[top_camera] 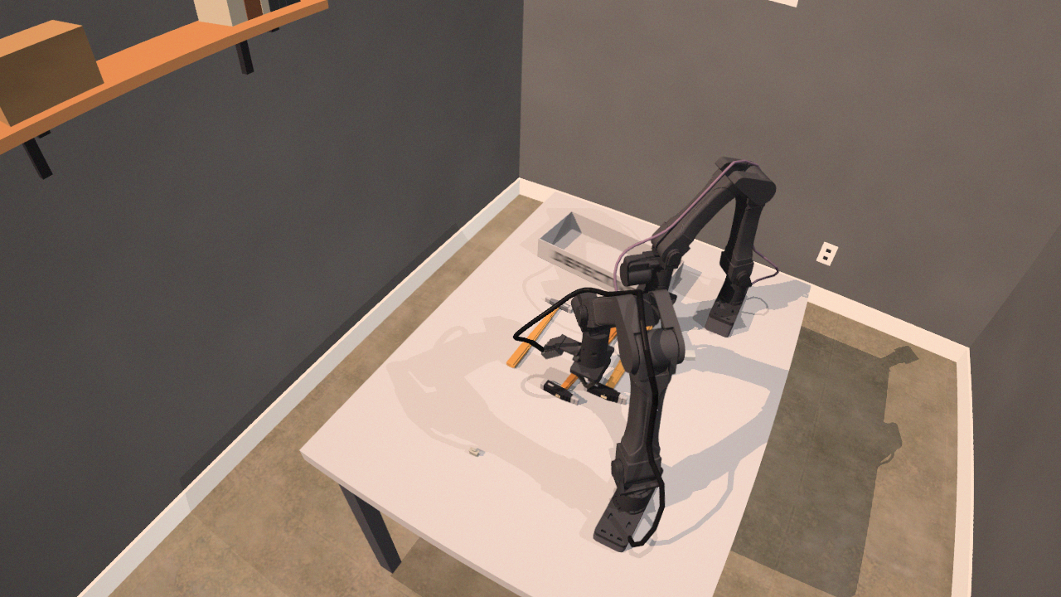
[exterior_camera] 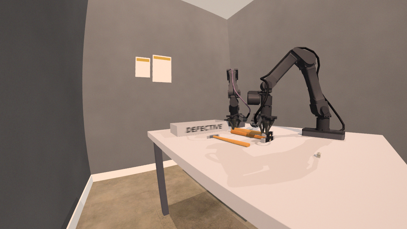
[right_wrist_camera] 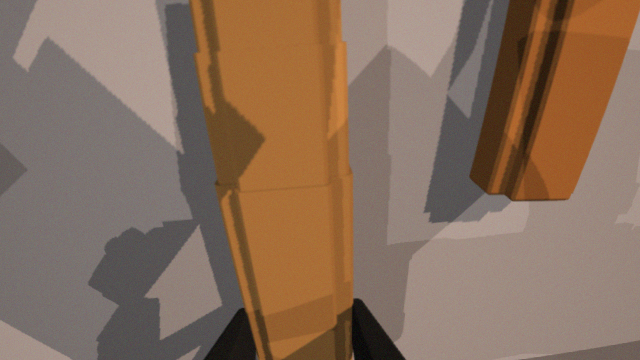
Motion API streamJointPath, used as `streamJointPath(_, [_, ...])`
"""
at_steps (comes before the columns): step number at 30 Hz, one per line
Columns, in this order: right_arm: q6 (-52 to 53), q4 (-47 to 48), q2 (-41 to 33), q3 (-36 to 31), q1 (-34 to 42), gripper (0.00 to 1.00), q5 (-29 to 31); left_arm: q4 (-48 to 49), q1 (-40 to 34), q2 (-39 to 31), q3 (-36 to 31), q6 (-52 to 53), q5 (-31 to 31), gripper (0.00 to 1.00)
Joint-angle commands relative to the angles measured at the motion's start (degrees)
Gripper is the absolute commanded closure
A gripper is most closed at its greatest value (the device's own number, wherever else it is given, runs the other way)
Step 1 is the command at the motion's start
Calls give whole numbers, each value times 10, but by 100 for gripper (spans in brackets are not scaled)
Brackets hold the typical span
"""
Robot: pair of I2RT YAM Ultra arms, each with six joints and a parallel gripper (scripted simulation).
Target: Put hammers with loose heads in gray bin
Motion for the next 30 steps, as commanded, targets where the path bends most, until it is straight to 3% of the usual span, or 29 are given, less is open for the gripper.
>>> streamJointPath(1, [2,-4,-4,-5,5,74,10,0,1,-3,2,5,2,84])
streamJointPath(4, [2,-4,-4,-5,5,74,10,0,6,-11,3,10,2,56])
streamJointPath(5, [2,-4,-4,-5,5,74,10,-6,7,-14,5,12,2,54])
streamJointPath(22, [2,-4,-4,-5,5,74,10,-43,18,-51,28,22,2,54])
streamJointPath(27, [2,-4,-4,-5,5,74,10,-85,22,-71,50,23,7,0])
streamJointPath(30, [2,-4,-4,-5,5,74,10,-101,22,-76,61,23,5,0])
